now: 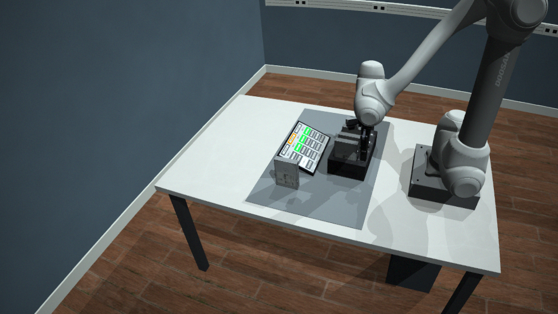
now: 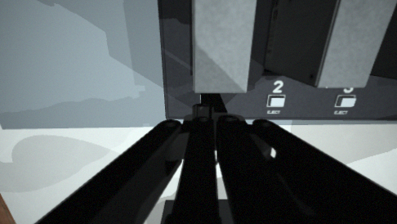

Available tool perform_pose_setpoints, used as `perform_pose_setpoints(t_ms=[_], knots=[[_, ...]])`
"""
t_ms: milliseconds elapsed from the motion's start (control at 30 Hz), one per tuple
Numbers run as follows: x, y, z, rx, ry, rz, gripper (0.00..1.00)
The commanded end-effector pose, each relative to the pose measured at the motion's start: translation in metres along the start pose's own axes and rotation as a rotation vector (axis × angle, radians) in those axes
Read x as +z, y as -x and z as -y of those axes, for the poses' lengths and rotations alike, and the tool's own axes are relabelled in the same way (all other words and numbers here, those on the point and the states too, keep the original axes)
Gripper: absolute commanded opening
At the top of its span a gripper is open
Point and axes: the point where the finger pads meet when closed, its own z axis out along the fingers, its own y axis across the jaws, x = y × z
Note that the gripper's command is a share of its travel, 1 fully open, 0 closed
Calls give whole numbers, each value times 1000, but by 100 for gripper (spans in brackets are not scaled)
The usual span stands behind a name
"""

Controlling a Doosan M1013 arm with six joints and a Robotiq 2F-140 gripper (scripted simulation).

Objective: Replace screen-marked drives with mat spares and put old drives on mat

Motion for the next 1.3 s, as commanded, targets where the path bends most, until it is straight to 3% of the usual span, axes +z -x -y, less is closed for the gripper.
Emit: perform_pose_setpoints(t_ms=[0,1267], knots=[[0,0,0,0,0,-1,10],[-8,0,0,0,0,-1,10]])
